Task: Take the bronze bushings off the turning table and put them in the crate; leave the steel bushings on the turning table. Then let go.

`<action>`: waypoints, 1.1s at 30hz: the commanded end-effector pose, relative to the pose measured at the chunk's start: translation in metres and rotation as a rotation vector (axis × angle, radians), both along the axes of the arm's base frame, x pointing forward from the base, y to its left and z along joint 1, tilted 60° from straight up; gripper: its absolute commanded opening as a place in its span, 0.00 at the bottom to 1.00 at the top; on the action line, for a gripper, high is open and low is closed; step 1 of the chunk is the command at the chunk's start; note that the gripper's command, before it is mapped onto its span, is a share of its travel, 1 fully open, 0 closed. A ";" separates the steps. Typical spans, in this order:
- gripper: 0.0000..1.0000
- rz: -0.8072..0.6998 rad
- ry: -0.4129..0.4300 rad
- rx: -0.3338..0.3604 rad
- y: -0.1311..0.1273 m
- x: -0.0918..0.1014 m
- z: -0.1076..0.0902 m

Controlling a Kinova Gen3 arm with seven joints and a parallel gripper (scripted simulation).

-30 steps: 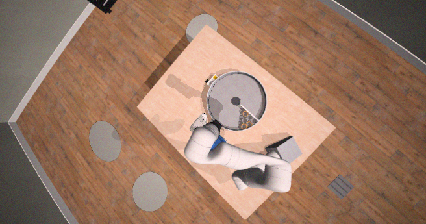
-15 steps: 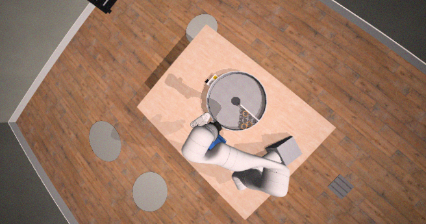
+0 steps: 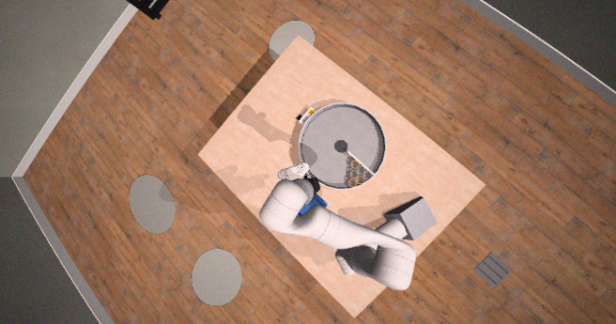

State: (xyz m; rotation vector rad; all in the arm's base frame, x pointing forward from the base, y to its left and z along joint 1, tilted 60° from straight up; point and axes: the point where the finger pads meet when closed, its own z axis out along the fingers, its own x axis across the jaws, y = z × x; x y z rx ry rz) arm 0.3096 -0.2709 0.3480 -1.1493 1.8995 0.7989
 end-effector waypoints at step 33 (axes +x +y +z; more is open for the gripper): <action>0.34 -0.219 0.434 0.153 -0.005 -0.006 -0.001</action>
